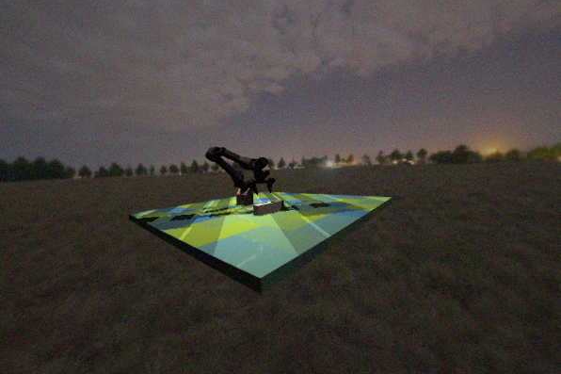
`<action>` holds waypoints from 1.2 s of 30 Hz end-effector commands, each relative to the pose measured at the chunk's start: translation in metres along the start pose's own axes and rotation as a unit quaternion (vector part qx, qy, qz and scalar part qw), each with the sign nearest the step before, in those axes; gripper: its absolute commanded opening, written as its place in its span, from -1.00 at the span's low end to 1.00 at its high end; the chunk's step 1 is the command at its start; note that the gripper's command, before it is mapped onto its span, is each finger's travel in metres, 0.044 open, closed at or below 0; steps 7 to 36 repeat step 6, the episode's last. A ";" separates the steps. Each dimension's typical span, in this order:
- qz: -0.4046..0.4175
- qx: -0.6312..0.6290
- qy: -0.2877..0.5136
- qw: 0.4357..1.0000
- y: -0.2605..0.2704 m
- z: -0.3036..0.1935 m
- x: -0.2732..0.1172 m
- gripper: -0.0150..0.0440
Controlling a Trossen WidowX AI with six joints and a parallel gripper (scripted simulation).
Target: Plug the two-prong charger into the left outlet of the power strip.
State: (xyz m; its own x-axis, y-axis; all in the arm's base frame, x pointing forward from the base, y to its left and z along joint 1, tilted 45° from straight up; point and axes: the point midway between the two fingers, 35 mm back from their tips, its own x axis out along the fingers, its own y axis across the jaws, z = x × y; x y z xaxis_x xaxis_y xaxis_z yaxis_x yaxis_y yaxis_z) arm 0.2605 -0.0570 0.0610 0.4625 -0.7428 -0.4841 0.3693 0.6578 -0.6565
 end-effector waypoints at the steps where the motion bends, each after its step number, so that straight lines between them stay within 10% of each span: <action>1: -0.002 -0.001 -0.002 1.000 -0.001 0.001 -0.001 1.00; 36: -0.002 -0.001 -0.002 1.000 -0.001 0.001 -0.001 1.00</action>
